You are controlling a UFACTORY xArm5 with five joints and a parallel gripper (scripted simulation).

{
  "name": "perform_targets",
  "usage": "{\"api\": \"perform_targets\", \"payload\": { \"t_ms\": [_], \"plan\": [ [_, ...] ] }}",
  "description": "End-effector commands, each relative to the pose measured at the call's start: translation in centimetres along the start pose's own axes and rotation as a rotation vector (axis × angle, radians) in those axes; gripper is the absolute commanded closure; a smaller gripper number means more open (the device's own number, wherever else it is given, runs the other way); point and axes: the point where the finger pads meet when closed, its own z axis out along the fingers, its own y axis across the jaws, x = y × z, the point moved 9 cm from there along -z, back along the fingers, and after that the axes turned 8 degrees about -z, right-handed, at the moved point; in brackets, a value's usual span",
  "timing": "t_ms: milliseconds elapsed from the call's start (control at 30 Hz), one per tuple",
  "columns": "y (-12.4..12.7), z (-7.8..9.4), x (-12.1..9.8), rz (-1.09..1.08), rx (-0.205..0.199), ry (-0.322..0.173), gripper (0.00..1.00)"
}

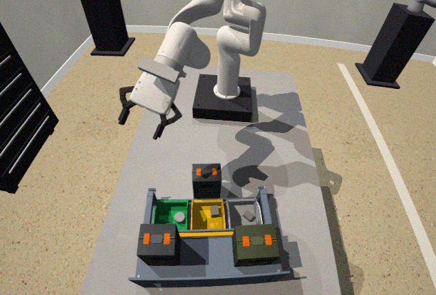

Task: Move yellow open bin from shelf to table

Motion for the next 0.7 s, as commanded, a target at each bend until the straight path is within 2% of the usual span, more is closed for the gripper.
{"api": "perform_targets", "payload": {
  "t_ms": [0,167,200,667],
  "plan": [
    [1.0,0.0,-0.4,0.0,0.103,0.063,0.0],
    [1.0,0.0,-0.4,0.0,0.103,0.063,0.0],
    [-0.1,0.0,0.1,0.007,-0.003,-0.002,0.0],
    [-4.1,0.6,-0.5,0.136,-0.024,-0.104,0.0]
  ]
}}
